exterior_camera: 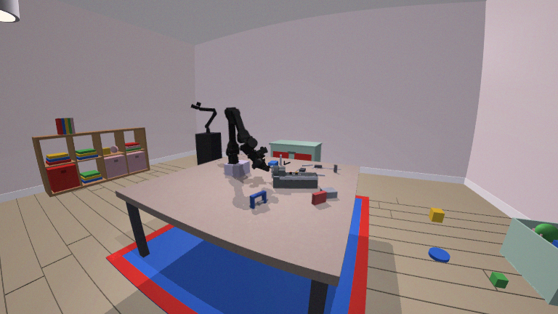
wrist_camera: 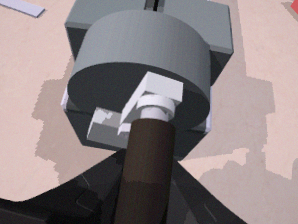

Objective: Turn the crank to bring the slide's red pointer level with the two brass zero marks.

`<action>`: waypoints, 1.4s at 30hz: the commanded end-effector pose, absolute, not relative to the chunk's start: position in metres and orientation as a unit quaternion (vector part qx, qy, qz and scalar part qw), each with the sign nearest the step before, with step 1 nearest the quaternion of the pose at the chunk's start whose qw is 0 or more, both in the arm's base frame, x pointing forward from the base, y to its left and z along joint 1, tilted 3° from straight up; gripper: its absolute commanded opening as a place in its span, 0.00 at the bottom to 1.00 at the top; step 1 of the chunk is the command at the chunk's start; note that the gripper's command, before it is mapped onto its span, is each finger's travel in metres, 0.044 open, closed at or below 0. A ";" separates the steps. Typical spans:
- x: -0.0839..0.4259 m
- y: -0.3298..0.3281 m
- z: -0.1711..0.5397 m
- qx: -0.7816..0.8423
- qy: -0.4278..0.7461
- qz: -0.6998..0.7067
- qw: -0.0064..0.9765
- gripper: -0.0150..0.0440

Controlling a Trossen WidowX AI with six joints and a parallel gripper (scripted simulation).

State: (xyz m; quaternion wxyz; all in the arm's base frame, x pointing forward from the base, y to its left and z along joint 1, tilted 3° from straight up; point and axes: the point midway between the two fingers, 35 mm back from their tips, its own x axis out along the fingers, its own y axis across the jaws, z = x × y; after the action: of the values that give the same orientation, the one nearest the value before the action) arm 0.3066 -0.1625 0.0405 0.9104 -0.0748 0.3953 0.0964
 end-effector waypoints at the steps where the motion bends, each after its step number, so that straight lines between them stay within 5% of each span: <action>1: 0.304 -0.154 0.042 -0.070 0.392 0.101 0.912 0.25; 42: 0.301 -0.140 0.036 -0.070 0.392 0.101 0.912 0.25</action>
State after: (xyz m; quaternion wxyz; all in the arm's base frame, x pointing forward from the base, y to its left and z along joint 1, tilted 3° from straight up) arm 0.3027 -0.1484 0.0387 0.9126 -0.0789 0.3911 0.0898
